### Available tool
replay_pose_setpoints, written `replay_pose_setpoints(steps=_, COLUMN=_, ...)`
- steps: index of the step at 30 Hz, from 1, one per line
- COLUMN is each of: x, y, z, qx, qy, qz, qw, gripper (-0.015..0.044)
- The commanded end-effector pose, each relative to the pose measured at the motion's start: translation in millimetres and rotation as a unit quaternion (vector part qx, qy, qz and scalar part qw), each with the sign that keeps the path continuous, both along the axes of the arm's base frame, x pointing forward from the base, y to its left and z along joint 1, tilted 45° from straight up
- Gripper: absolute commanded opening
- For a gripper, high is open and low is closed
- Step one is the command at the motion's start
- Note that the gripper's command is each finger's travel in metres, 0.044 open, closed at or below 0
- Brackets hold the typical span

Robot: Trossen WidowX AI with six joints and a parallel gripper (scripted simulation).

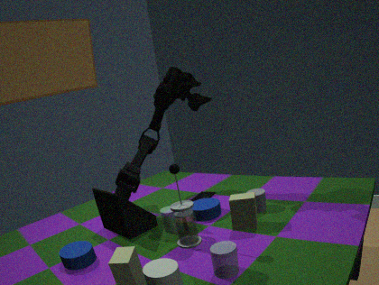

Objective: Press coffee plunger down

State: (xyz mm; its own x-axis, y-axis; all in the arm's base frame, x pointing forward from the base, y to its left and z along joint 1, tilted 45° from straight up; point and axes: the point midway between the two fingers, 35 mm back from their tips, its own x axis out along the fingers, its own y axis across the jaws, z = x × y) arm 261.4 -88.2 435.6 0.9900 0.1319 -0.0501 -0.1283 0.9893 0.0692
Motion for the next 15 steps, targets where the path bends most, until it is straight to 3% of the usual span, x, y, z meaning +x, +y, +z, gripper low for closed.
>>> replay_pose_setpoints(steps=1, x=21, y=-35, z=-58, qx=0.061, qy=0.068, qz=0.003, qw=0.996, gripper=0.0440)
replay_pose_setpoints(steps=12, x=23, y=-104, z=-232, qx=0.294, qy=0.205, qz=0.010, qw=0.934, gripper=0.0440)
replay_pose_setpoints(steps=15, x=17, y=-107, z=-253, qx=0.330, qy=0.215, qz=0.011, qw=0.919, gripper=0.0440)
